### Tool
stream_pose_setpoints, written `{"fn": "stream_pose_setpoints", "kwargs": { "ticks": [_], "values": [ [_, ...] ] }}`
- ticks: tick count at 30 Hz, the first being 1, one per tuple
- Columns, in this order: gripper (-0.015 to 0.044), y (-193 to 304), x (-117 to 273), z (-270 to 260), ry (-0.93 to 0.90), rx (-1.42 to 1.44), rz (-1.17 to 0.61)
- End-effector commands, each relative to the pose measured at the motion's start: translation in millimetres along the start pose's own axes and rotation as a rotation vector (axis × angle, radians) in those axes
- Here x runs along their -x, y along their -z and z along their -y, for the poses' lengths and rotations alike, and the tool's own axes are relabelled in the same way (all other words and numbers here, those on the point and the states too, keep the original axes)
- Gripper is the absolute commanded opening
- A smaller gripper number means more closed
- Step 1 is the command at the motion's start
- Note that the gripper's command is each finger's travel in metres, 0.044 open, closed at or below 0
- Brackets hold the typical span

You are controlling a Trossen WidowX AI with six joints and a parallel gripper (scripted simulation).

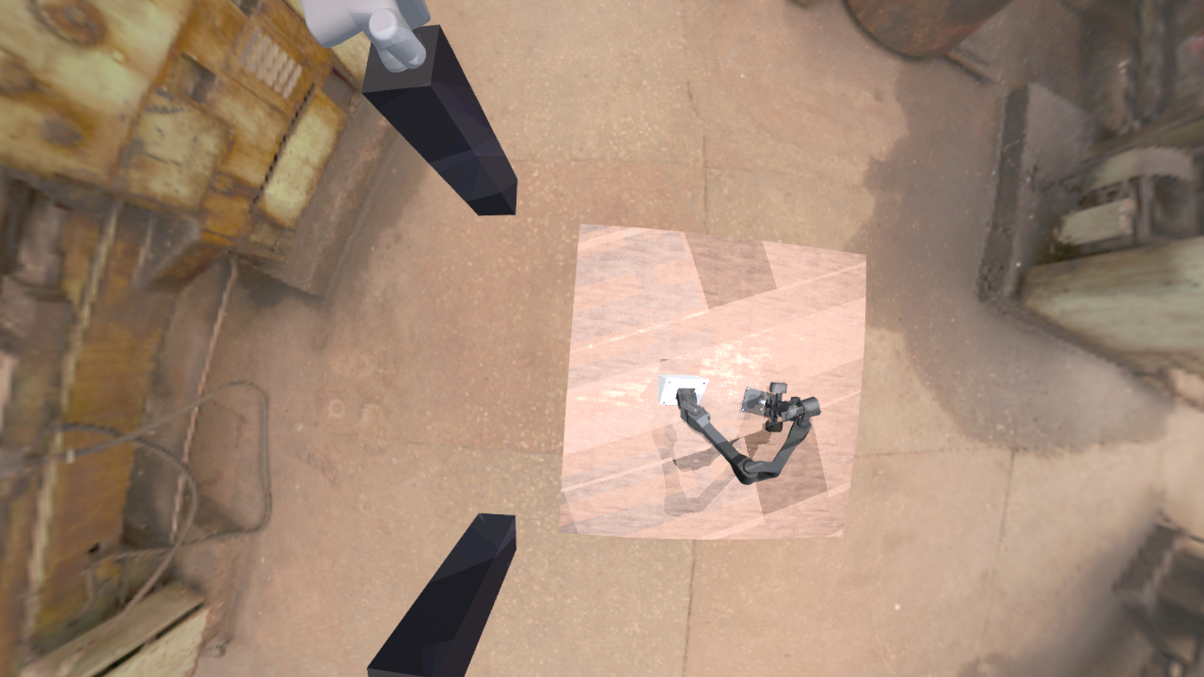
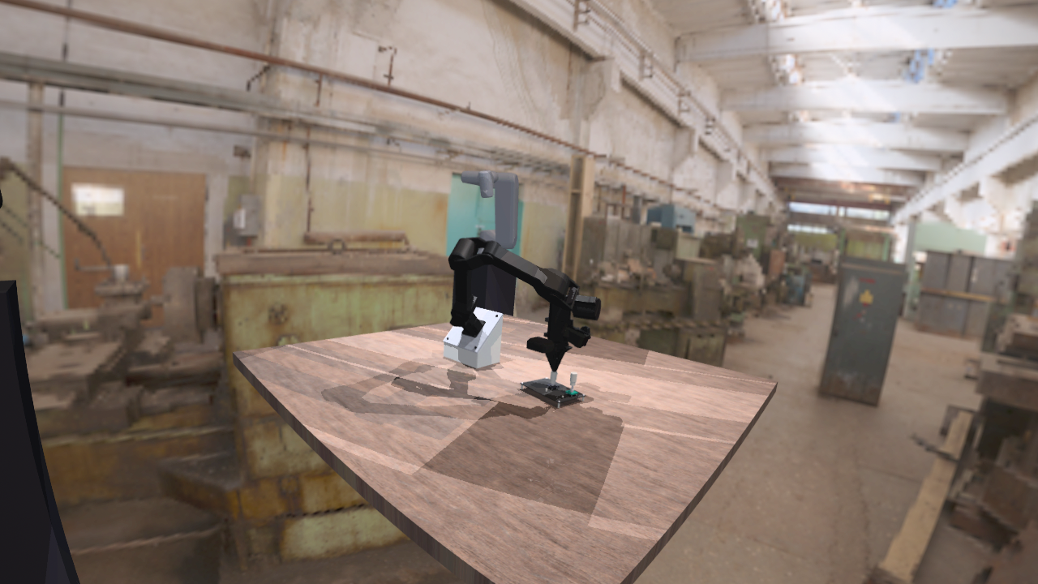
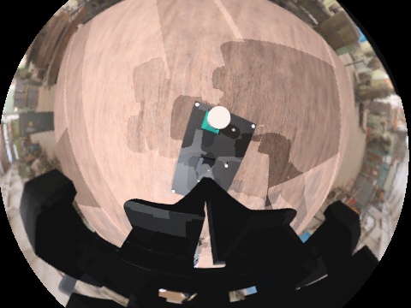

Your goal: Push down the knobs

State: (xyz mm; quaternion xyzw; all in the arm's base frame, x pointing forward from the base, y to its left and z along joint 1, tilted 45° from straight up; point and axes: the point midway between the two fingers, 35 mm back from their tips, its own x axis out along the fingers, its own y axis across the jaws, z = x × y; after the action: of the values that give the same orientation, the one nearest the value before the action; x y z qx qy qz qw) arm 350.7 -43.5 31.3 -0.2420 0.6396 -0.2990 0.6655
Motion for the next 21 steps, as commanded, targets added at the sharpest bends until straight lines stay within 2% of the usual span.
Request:
{"fn": "stream_pose_setpoints", "kwargs": {
  "ticks": [1,6,14,21],
  "values": [
    [0.0000,0,6,-1,0.001,-0.002,-0.004],
    [0.0000,0,13,0,0.001,-0.002,-0.004],
    [0.0210,0,8,-1,0.004,0.004,-0.002],
    [0.0026,-36,33,-1,0.002,-0.001,-0.002]
  ]
}}
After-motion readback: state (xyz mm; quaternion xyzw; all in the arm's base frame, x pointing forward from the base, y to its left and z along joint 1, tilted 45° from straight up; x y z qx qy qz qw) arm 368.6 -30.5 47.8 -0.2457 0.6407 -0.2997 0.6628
